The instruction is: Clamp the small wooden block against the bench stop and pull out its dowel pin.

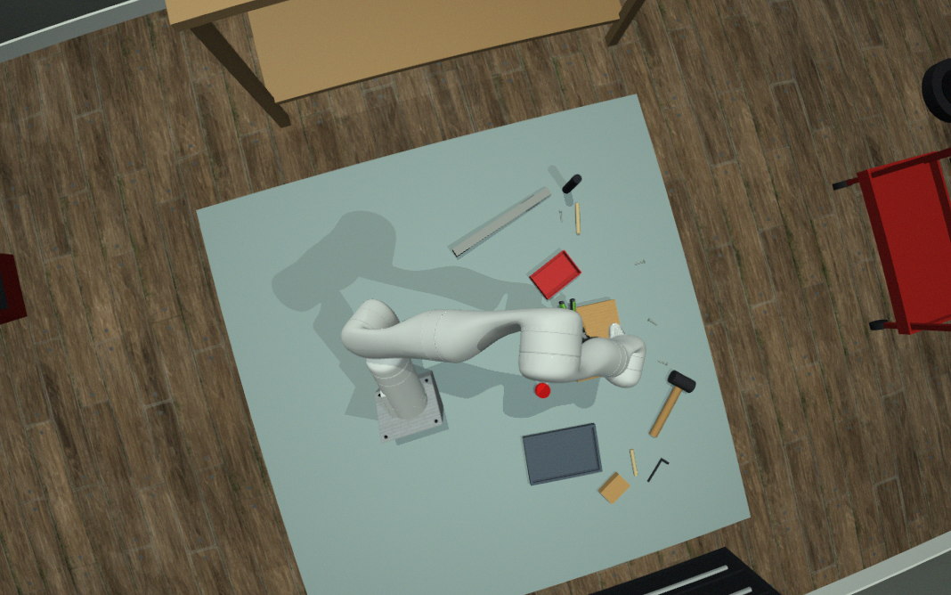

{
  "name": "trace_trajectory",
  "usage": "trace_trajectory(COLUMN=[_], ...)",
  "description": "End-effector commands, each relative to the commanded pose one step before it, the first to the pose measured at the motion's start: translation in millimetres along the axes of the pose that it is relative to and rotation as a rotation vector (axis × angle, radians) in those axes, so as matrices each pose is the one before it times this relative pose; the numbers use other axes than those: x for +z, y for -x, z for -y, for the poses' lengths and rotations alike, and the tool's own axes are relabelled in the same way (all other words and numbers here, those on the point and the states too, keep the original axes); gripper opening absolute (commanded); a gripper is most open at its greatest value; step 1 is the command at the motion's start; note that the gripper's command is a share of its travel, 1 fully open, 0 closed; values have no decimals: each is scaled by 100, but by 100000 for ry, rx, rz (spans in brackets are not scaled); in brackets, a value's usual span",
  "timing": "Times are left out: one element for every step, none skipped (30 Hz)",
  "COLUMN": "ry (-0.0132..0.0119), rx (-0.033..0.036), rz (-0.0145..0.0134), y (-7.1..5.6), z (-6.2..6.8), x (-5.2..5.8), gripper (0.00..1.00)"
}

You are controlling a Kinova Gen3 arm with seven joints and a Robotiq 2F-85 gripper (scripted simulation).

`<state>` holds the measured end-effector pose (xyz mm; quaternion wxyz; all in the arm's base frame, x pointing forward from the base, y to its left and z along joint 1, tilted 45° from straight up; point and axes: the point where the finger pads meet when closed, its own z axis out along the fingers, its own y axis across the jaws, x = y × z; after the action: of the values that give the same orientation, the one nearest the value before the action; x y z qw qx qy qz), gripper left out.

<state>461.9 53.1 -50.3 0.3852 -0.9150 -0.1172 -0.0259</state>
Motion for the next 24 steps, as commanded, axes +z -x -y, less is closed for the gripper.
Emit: trace_trajectory(ry=[952,1,2,3,3,4,1,0,0,1,1,2,3,0,0,3,3,0,0,1,1,2,3,3], rx=[-3197,-943,-944,-944,-945,-946,-943,-942,-943,-944,-944,-945,-946,0,0,-947,-947,-944,-944,-945,-946,-946,-947,-948], rz=[-1143,-1,-1,-2,-2,-3,0,1,0,0,-1,-1,-2,0,0,-2,-2,1,0,0,-1,-1,-1,-2], y=[-275,0,0,0,0,-1,0,0,0,0,0,0,0,0,0,0,0,0,0,0,0,0,0,0], z=[-515,-1,-1,-1,-1,-1,0,0,0,0,-1,-1,-1,0,0,-1,-1,0,0,0,-1,-1,-1,-1], x=[-192,-1,-1,-1,-2,-2,-1,-1,-1,-1,-1,-1,-2,0,0,-2,-2,-1,-1,-1,-1,-2,-2,-2], gripper=[10,10,10,10,10,10,10,10,10,10,10,10,10,10,10,10,10,10,10,10,10,10,10,10])
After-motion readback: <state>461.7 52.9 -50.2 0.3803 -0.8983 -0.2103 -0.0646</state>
